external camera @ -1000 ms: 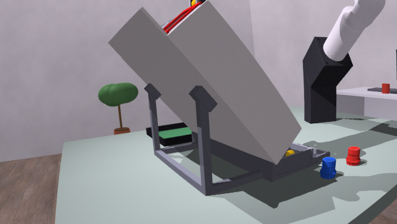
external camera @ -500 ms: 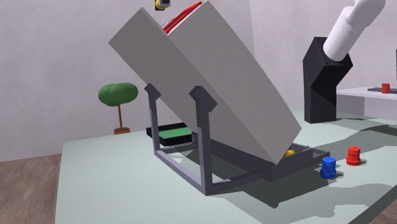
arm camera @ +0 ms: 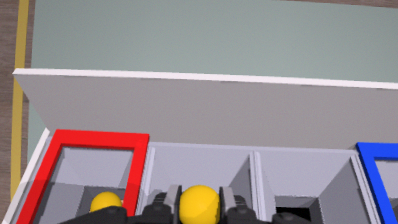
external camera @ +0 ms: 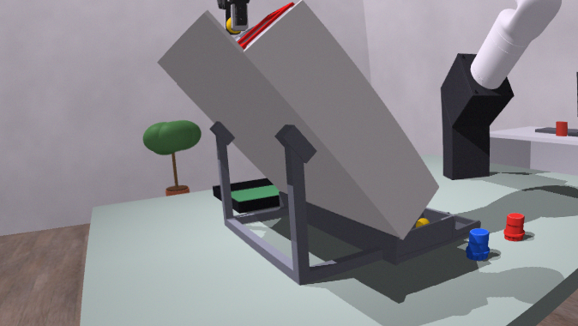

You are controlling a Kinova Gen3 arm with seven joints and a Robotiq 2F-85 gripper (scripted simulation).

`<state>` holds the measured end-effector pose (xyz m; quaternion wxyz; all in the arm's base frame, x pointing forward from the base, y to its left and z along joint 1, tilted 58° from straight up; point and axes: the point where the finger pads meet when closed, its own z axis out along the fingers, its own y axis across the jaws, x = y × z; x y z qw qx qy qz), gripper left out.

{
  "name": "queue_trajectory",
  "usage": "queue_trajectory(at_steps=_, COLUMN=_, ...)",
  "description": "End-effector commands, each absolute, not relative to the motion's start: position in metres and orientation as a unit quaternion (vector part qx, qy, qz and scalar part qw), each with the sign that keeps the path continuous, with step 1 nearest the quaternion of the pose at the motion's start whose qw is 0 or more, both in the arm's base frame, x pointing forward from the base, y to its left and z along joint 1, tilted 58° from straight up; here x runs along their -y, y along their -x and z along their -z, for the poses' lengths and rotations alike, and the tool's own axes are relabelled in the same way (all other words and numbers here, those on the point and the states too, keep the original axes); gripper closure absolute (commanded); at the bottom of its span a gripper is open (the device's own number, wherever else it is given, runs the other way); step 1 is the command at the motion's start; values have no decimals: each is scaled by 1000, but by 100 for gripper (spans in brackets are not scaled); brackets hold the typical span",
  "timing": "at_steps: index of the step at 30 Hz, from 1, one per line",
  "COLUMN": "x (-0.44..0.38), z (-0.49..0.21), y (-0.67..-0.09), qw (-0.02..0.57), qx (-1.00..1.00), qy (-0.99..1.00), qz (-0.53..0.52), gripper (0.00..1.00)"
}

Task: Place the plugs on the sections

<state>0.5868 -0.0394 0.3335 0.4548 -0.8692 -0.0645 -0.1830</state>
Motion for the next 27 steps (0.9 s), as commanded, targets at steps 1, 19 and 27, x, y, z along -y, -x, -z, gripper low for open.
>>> queue_trajectory(at_steps=1, x=39, z=-333, y=-587, qw=454, qx=64, qy=869, qz=184, gripper=100)
queue_trajectory(at_steps=19, x=39, z=-333, y=-587, qw=454, qx=64, qy=869, qz=184, gripper=0)
queue_trajectory(at_steps=27, x=39, z=-333, y=-587, qw=454, qx=64, qy=869, qz=184, gripper=0)
